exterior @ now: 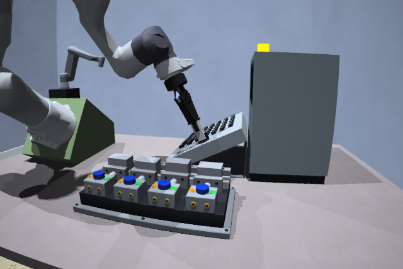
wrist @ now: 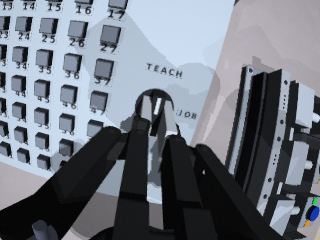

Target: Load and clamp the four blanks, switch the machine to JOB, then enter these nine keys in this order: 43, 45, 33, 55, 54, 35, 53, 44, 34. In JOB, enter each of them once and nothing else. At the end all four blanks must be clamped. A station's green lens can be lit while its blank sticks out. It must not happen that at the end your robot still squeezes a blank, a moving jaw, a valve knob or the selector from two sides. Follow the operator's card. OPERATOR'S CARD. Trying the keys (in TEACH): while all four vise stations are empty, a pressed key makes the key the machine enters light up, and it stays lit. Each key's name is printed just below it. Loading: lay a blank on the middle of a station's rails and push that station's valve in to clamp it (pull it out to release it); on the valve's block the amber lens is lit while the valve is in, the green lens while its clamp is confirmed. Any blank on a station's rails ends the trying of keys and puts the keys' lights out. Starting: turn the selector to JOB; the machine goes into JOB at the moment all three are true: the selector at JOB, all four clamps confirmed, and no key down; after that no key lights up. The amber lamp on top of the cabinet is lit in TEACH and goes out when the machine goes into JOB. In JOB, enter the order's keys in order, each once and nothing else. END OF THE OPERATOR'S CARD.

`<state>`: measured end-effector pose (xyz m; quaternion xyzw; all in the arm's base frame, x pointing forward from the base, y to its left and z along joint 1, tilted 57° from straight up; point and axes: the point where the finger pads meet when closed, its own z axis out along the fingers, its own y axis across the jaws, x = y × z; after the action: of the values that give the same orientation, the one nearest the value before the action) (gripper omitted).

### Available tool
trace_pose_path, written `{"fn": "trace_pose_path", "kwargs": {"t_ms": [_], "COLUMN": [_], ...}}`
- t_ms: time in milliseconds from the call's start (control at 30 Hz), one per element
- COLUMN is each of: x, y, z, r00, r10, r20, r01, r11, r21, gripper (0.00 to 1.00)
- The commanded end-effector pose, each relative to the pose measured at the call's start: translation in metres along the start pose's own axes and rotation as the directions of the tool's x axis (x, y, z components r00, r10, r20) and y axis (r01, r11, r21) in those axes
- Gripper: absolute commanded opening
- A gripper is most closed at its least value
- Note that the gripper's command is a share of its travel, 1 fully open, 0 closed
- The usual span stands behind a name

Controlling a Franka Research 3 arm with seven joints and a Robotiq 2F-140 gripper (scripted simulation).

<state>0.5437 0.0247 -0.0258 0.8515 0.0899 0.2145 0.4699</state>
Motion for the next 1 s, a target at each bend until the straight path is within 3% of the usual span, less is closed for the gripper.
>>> {"fn": "trace_pose_path", "kwargs": {"t_ms": [0,533,967], "x": [0.0011,0.0011,0.0011], "y": [0.0001,0.0001,0.0001], "z": [0.0008,0.0008,0.0008], "r00": [1.000,0.999,0.980], "r10": [0.002,0.033,0.198], "r20": [-0.002,-0.002,-0.002], "r01": [-0.002,-0.033,-0.198], "r11": [1.000,0.999,0.980], "r21": [0.000,0.000,0.001], "gripper": [0.00,0.00,0.00]}}
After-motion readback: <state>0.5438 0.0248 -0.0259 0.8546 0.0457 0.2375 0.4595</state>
